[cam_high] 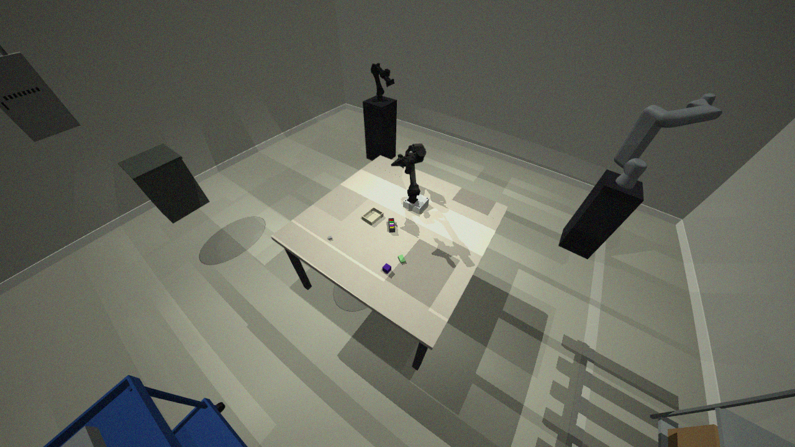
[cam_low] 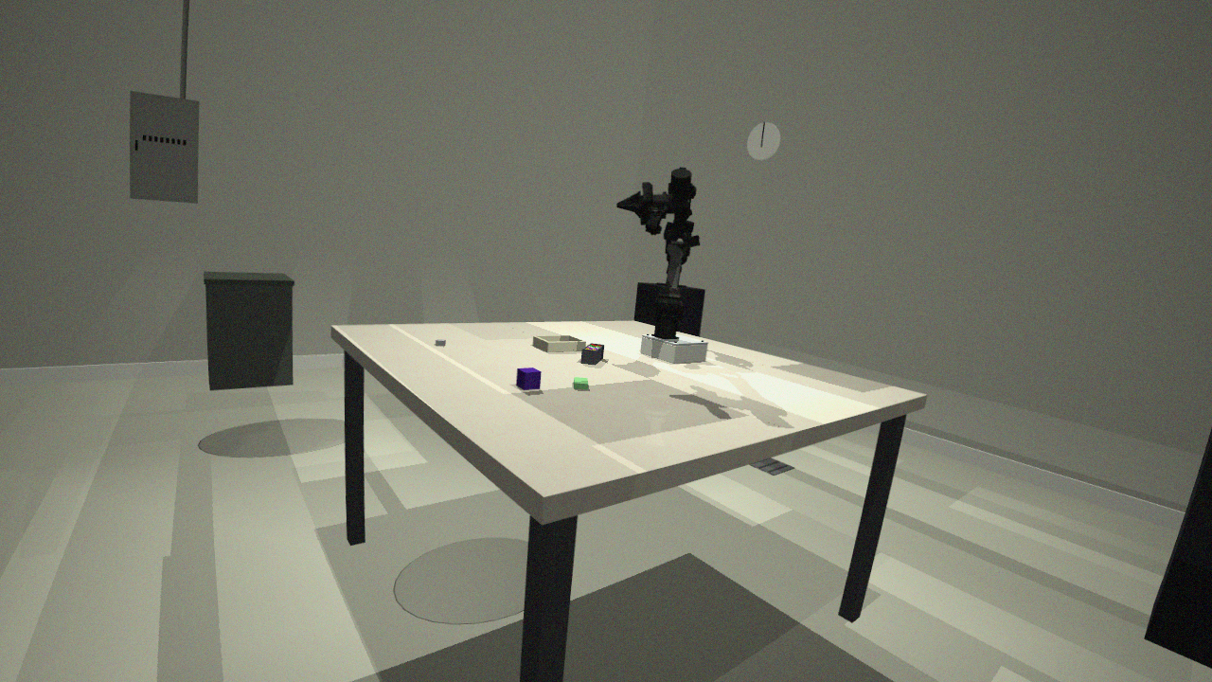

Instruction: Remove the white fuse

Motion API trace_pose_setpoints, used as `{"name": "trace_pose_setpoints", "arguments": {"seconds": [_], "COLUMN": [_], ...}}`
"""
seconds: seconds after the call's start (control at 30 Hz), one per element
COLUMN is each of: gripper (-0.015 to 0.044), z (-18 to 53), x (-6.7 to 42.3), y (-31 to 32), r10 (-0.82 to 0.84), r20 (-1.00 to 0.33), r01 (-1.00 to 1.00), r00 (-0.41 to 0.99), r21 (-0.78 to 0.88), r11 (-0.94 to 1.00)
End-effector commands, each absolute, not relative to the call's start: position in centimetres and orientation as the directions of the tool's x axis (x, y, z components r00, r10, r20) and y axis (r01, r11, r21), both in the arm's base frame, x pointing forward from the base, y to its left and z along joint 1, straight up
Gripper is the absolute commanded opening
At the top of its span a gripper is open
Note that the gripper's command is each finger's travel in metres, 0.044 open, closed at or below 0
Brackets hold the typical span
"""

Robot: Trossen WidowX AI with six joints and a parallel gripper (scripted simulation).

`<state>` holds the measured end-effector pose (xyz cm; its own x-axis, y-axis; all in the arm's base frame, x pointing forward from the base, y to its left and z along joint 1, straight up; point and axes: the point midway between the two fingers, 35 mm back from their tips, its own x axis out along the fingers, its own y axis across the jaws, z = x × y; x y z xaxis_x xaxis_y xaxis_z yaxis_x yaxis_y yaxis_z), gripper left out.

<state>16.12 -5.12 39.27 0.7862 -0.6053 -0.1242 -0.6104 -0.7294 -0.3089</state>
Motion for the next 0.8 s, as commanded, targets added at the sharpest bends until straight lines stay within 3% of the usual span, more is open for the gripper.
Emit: {"name": "trace_pose_setpoints", "arguments": {"seconds": [0.0, 0.07, 0.17, 0.37, 0.57, 0.77], "gripper": [0.0026, 0.0063, 0.0063, 0.0063, 0.0063, 0.0063], "z": [39.2, 38.1, 35.5, 29.1, 24.6, 19.9], "x": [16.3, 17.4, 20.0, 24.3, 26.3, 27.6], "y": [-5.0, -4.1, -2.4, -0.3, 0.4, 0.6], "r10": [-0.604, -0.593, -0.569, -0.517, -0.470, -0.407], "r20": [-0.129, -0.172, -0.278, -0.507, -0.650, -0.777], "r01": [-0.610, -0.605, -0.605, -0.614, -0.560, -0.408], "r00": [0.786, 0.787, 0.774, 0.690, 0.597, 0.480], "r21": [-0.320, -0.409, -0.589, -0.788, -0.757, -0.609], "r11": [-0.725, -0.683, -0.535, -0.046, 0.336, 0.680]}}
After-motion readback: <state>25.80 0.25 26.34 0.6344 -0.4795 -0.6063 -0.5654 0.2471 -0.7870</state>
